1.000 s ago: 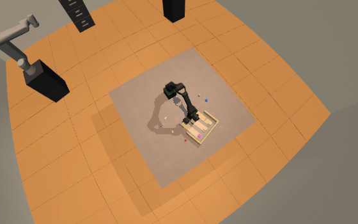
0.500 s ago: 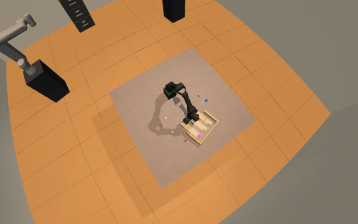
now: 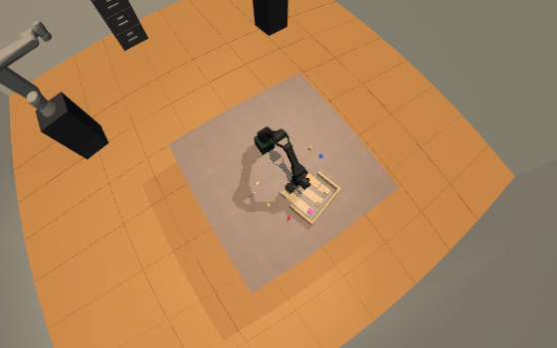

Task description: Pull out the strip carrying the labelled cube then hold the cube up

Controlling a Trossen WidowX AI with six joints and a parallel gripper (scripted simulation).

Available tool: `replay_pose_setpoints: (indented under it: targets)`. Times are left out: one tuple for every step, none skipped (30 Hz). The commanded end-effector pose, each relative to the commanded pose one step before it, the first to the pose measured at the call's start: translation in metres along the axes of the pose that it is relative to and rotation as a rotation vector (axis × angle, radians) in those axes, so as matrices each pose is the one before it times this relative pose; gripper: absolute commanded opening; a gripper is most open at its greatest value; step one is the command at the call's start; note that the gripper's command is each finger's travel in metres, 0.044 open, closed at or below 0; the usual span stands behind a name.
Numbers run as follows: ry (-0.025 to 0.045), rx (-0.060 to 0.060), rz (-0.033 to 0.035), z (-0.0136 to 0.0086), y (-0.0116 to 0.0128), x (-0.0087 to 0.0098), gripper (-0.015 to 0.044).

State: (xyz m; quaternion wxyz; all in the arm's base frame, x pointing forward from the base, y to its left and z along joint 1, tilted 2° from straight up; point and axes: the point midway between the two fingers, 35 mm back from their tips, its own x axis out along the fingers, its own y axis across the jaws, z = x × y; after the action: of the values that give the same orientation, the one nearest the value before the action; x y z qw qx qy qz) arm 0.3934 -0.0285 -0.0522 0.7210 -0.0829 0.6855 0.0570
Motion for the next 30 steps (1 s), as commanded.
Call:
replay_pose_setpoints:
  targets:
    - [0.00849,-0.0032,0.00611,0.00014,0.00053,0.00520,0.0000]
    - [0.00002,0.0000,0.00000,-0.00026,-0.00001,0.00001,0.0000]
    - [0.00007,0.0000,0.00000,-0.00079,-0.00003,0.00002,0.0000]
    - [0.00009,0.0000,0.00000,-0.00106,-0.00004,0.00003,0.0000]
    - [0.00014,0.0000,-0.00001,-0.00156,-0.00005,0.00005,0.0000]
    - [0.00015,0.0000,-0.00001,-0.00165,-0.00005,0.00005,0.0000]
    - [0.00015,0.0000,0.00000,-0.00167,-0.00004,0.00006,0.0000]
    - [0.00013,0.0000,0.00000,-0.00151,-0.00004,0.00008,0.0000]
    - [0.00013,0.0000,0.00000,-0.00151,-0.00003,0.00008,0.0000]
    - [0.00013,0.0000,0.00000,-0.00150,-0.00003,0.00009,0.0000]
    - [0.00014,0.0000,0.00000,-0.00153,-0.00002,0.00010,0.0000]
    - [0.00014,0.0000,0.00000,-0.00156,-0.00001,0.00010,0.0000]
    - [0.00014,0.0000,0.00000,-0.00159,0.00000,0.00011,0.0000]
    - [0.00014,0.0000,0.00000,-0.00153,0.00001,0.00010,0.0000]
    - [0.00014,0.0000,0.00000,-0.00155,0.00001,0.00010,0.0000]
    - [0.00013,0.0000,0.00000,-0.00150,0.00002,0.00009,0.0000]
    - [0.00014,0.0000,0.00000,-0.00152,0.00002,0.00009,0.0000]
    - [0.00013,0.0000,0.00000,-0.00148,0.00002,0.00009,0.0000]
    - [0.00013,0.0000,0.00000,-0.00150,0.00003,0.00009,0.0000]
    - [0.00013,0.0000,0.00000,-0.00145,0.00003,0.00009,0.0000]
    - [0.00013,0.0000,0.00000,-0.00149,0.00003,0.00009,0.0000]
    - [0.00013,0.0000,0.00000,-0.00144,0.00003,0.00008,0.0000]
    - [0.00013,0.0000,0.00000,-0.00147,0.00003,0.00009,0.0000]
    - [0.00013,0.0000,0.00000,-0.00142,0.00003,0.00008,0.0000]
    - [0.00013,0.0000,0.00000,-0.00146,0.00003,0.00009,0.0000]
    - [0.00015,0.0000,0.00000,-0.00163,0.00004,0.00010,0.0000]
    - [0.00015,0.0000,0.00000,-0.00168,0.00004,0.00010,0.0000]
    - [0.00014,0.0000,0.00000,-0.00158,0.00004,0.00009,0.0000]
    - [0.00014,0.0000,0.00000,-0.00158,0.00004,0.00009,0.0000]
    - [0.00014,0.0000,0.00000,-0.00154,0.00004,0.00009,0.0000]
